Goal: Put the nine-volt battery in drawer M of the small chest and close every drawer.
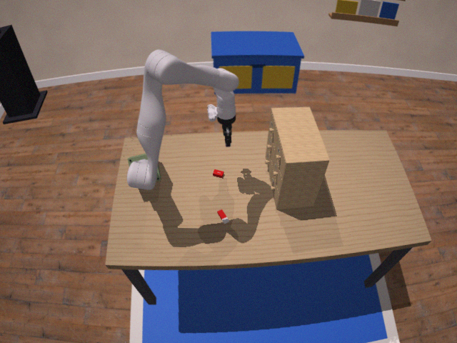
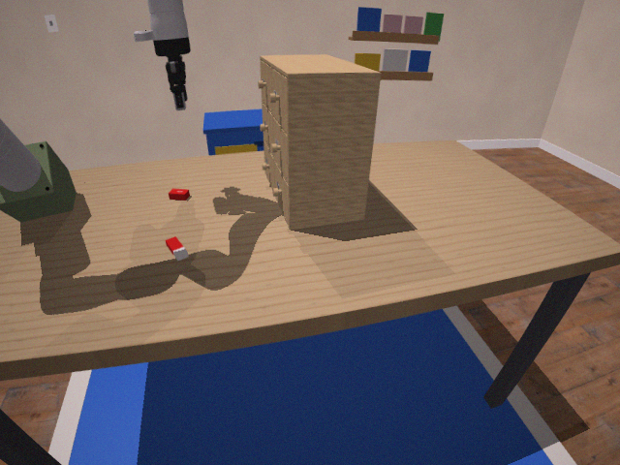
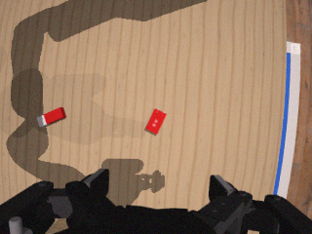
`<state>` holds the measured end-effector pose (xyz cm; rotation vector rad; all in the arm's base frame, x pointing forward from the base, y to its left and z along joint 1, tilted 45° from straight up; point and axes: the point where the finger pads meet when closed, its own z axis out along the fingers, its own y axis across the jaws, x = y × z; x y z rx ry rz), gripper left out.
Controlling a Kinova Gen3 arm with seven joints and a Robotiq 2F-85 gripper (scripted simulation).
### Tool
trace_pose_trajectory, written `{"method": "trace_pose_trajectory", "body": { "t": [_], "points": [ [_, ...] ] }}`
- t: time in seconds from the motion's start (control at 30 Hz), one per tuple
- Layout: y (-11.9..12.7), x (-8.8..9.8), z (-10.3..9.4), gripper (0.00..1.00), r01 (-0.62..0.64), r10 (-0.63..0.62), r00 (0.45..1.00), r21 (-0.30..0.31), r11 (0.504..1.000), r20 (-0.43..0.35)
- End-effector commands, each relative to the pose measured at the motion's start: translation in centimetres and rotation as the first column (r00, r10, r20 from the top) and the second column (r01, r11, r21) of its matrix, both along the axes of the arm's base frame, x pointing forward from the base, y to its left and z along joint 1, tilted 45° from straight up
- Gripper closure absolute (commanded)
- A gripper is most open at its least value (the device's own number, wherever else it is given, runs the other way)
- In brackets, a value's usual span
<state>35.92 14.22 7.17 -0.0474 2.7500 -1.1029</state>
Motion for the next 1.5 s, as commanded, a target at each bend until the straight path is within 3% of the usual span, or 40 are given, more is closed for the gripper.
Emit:
{"method": "trace_pose_trajectory", "body": {
  "t": [0.0, 0.63, 1.1, 1.47],
  "points": [
    [0.0, -0.1, 0.0, 0.0, -0.01, 0.01, 1.0, -0.002, 1.0, 0.005],
    [-1.1, 1.6, -1.1, 0.0, -0.158, 0.16, 0.974, -0.023, 0.987, 0.161],
    [-2.3, 3.4, -2.3, 0.0, -0.31, 0.316, 0.893, -0.071, 0.948, 0.321],
    [-3.0, 4.5, -3.0, 0.0, -0.39, 0.399, 0.823, -0.11, 0.914, 0.405]
  ]
}}
